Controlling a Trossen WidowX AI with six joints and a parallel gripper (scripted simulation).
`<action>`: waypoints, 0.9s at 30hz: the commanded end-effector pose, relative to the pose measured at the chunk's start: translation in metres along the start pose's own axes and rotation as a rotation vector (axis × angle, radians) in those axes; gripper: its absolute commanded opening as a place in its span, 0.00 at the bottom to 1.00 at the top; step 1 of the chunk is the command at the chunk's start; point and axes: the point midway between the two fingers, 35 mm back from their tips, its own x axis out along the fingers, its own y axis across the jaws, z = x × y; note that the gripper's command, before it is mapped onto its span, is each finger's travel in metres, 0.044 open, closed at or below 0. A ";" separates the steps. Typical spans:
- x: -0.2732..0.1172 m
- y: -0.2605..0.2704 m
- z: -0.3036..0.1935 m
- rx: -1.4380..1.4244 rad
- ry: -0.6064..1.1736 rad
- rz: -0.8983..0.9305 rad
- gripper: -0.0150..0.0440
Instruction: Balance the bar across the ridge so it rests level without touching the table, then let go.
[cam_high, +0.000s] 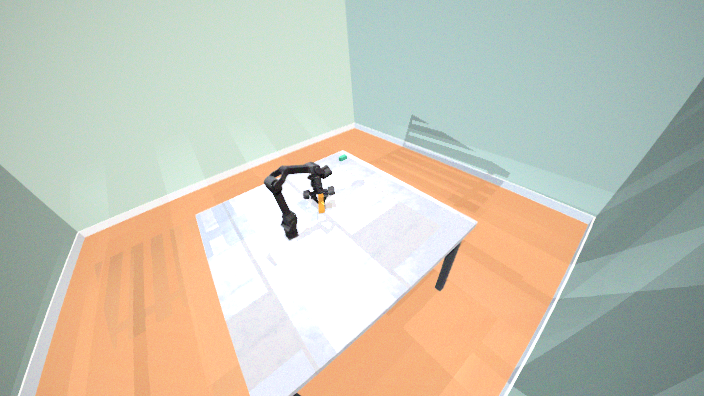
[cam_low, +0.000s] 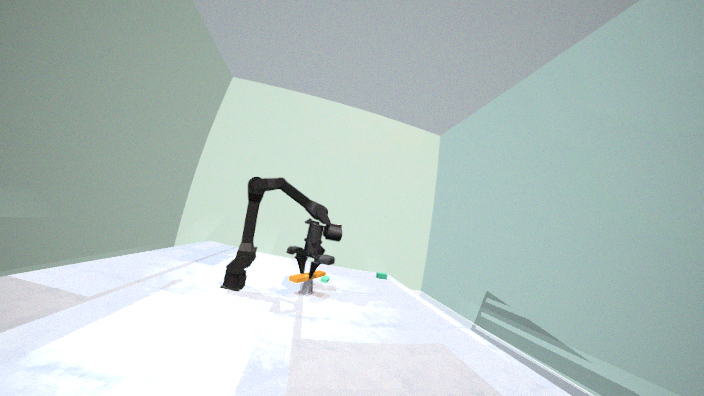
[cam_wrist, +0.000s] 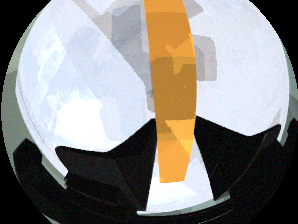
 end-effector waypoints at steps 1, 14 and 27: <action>0.001 0.000 0.001 0.003 -0.003 0.002 0.25; 0.002 0.000 0.000 0.003 -0.003 0.002 0.25; 0.003 0.000 0.000 0.003 -0.003 0.002 0.25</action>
